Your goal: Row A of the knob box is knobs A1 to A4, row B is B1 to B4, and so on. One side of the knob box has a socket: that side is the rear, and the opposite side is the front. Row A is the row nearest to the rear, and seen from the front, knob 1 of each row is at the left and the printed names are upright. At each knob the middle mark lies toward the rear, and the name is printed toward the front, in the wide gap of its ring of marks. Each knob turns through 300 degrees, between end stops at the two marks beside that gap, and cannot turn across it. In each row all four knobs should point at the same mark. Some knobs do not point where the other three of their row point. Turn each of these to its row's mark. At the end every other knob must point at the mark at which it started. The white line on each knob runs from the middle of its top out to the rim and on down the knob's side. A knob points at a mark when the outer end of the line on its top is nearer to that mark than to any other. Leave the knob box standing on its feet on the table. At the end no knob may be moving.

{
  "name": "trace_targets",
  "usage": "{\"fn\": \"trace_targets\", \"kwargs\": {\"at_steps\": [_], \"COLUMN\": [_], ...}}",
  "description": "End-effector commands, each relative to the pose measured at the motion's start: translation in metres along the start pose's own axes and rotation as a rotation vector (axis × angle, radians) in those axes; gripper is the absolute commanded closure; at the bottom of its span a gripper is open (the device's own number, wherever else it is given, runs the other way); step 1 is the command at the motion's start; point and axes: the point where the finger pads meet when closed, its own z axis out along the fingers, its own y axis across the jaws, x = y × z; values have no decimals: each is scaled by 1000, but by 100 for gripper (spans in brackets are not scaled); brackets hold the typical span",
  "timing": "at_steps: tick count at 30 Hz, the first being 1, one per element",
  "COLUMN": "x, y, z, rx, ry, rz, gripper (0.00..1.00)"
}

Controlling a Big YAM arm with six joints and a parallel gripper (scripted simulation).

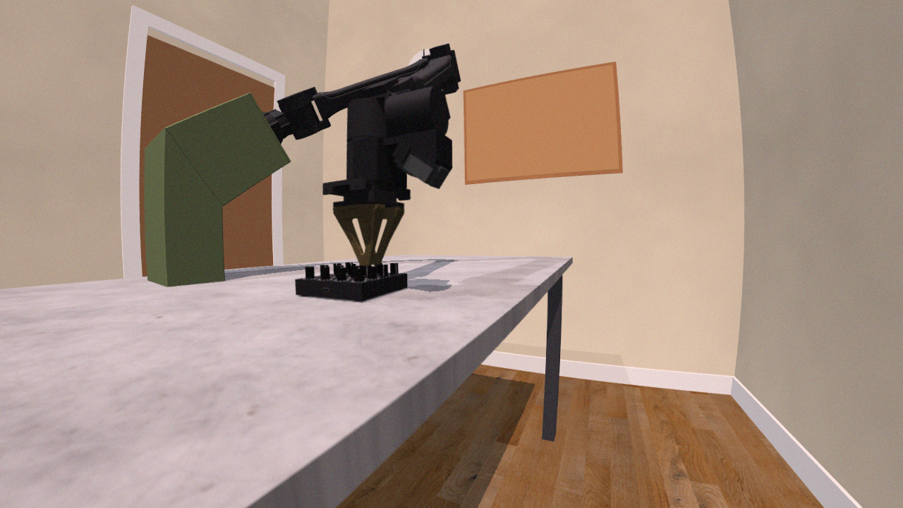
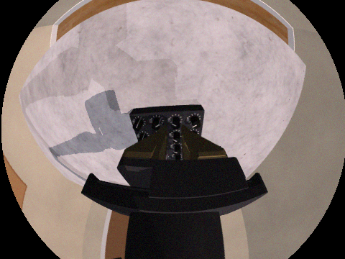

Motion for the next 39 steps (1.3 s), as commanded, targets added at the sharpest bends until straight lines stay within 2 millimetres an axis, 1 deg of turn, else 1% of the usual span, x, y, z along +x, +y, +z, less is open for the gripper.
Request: {"fn": "trace_targets", "kwargs": {"at_steps": [1,6,8,9,11,13,16,28,31,34,36,39], "x": [-11,-10,-10,1,-2,-10,-10,-10,-7,-4,0,1], "y": [-2,-3,-3,-4,-4,-5,-2,-1,4,12,15,14], "z": [-27,-41,-41,-27,-36,-44,-41,-41,-40,-35,-33,-32], "rx": [2,2,2,-1,1,3,2,2,2,1,0,0], "ry": [-34,-34,-34,1,-12,-31,-25,-25,-24,-18,-7,-8], "rz": [-11,-10,-10,-6,-4,-7,-16,-20,-71,-197,-237,-295], "gripper": [80,80,80,80,80,80,80,80,80,80,80,80]}}
